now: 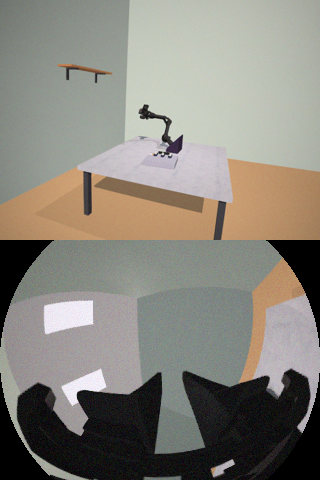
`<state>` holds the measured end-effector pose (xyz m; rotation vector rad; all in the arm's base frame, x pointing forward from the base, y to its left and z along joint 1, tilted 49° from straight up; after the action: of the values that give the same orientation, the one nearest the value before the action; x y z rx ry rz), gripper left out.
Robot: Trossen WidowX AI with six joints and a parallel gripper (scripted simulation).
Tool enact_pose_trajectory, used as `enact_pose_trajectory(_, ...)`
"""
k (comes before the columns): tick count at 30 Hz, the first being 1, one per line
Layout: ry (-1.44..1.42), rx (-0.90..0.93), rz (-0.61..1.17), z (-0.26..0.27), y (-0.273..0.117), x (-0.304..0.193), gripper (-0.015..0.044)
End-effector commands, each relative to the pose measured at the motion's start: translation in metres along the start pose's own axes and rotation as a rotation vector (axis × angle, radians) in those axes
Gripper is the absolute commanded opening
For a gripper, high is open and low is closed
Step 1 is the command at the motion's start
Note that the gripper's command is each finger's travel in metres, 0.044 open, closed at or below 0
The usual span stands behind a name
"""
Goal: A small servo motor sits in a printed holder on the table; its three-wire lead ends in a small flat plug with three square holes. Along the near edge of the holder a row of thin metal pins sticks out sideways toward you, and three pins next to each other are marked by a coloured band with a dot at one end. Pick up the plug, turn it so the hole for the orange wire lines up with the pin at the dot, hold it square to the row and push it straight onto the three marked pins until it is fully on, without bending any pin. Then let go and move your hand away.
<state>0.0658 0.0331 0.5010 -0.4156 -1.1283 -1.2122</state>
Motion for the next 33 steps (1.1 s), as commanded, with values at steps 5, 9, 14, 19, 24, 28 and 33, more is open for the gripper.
enact_pose_trajectory(5, -0.068, -0.049, -0.031, -0.04, 0.017, -0.002, 0.0115)
enact_pose_trajectory(9, -0.106, -0.077, -0.041, -0.058, 0.025, -0.006, 0.0115)
enact_pose_trajectory(14, -0.157, -0.114, -0.044, -0.079, 0.036, -0.014, 0.0115)
enact_pose_trajectory(19, -0.21, -0.156, -0.042, -0.099, 0.047, -0.025, 0.0115)
enact_pose_trajectory(24, -0.263, -0.196, -0.03, -0.116, 0.057, -0.038, 0.0115)
enact_pose_trajectory(28, -0.311, -0.231, -0.016, -0.13, 0.065, -0.051, 0.0115)
enact_pose_trajectory(33, -0.375, -0.275, 0.008, -0.145, 0.074, -0.068, 0.0115)
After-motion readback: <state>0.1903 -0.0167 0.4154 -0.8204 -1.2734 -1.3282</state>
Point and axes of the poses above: the point midway between the two fingers, 35 mm back from their tips, its own y axis out along the fingers, its own z axis across the jaws, x = y × z, the point moved 7 cm from there along -y, back along the fingers, and after that the axes turned 7 degrees about -y, right-handed, at the moved point
